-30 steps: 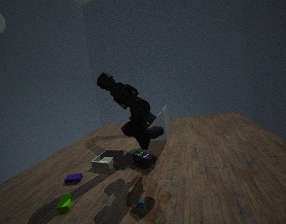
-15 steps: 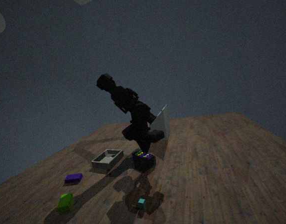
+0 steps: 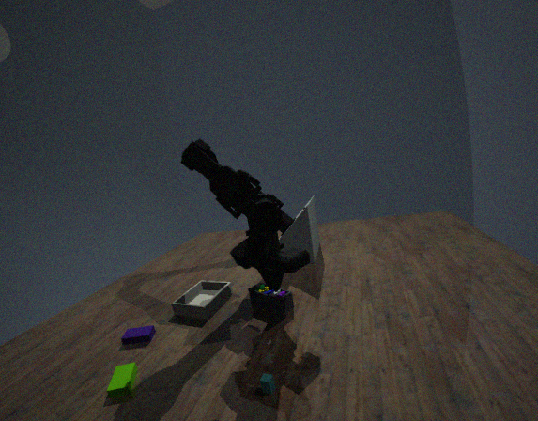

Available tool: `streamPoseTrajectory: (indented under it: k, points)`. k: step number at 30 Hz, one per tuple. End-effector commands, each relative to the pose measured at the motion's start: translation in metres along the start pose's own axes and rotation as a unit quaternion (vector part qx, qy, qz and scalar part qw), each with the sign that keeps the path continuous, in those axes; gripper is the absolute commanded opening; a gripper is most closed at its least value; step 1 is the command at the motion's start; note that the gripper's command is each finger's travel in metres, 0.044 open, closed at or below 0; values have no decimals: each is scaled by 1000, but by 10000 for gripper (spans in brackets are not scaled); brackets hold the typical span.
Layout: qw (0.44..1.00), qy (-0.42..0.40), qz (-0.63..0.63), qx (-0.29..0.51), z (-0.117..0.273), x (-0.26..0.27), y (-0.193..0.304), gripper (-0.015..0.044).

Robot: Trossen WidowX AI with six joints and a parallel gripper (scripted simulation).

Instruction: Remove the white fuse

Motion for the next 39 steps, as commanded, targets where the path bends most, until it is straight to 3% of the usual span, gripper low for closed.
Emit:
streamPoseTrajectory:
  k: [1,21,30,39]
  points:
    - [1000,1,2,-2,-1,0,0,62]
    - [1000,1,2,-3,-11,0,0,62]
    - [1000,0,0,0,-10,0,0,2]
    - [1000,0,0,0,-8,0,0,0]
Point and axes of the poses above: the point midway between the two fingers, 35 mm back from their tips, its own z axis back along the fingers, its own x axis across the jaws, y = z × x, the point moved 7 cm from there along z, back along the fingers, and after that the axes turned 3 degrees about -z, right-handed, at the moved point
